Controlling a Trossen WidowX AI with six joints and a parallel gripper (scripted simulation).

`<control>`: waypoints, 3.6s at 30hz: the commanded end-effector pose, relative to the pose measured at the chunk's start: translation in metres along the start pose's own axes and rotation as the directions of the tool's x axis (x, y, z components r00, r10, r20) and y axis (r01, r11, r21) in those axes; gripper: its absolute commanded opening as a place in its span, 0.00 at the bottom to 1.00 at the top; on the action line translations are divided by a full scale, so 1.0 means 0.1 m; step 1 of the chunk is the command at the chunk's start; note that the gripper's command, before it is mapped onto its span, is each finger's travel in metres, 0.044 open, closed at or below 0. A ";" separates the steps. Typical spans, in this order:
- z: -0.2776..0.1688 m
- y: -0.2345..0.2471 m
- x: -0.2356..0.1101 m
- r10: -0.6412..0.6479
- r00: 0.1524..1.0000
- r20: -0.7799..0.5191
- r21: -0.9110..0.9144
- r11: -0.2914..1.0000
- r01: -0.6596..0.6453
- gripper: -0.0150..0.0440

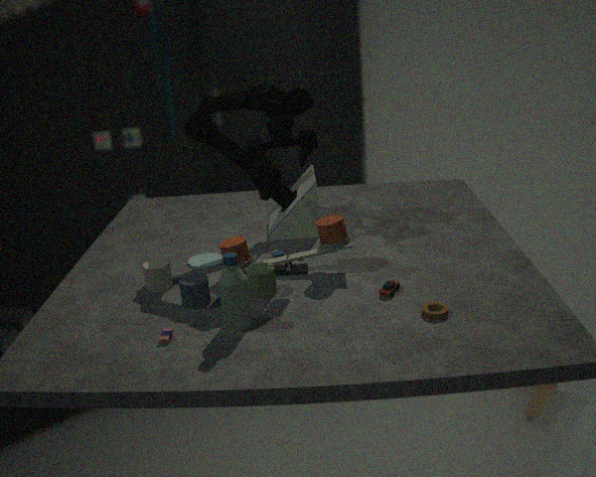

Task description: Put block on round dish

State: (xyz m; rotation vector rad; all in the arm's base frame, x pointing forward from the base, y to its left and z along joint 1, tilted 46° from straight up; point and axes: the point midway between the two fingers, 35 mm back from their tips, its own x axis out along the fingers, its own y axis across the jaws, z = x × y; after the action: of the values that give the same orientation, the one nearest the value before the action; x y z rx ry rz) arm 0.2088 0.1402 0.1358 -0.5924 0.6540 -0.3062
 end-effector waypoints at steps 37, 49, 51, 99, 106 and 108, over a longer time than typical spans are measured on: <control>0.05 -0.65 0.81 -0.174 0.870 -0.462 -0.790 0.526 -0.315 1.00; 0.06 -1.05 1.17 -0.166 0.774 -0.611 -0.786 0.244 -0.568 1.00; 0.05 -1.13 1.23 -0.161 0.757 -0.633 -0.772 0.195 -0.605 1.00; -0.38 -1.56 1.87 -0.138 0.687 -0.714 -0.685 -0.064 -0.725 1.00; -0.46 -1.58 1.95 -0.140 0.687 -0.713 -0.686 -0.065 -0.725 1.00; -0.49 -1.58 1.97 -0.141 0.687 -0.713 -0.686 -0.065 -0.725 1.00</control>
State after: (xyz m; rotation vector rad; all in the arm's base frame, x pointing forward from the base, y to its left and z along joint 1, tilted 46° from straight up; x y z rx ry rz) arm 0.3140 -0.0891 0.1088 -1.7786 1.7159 0.6766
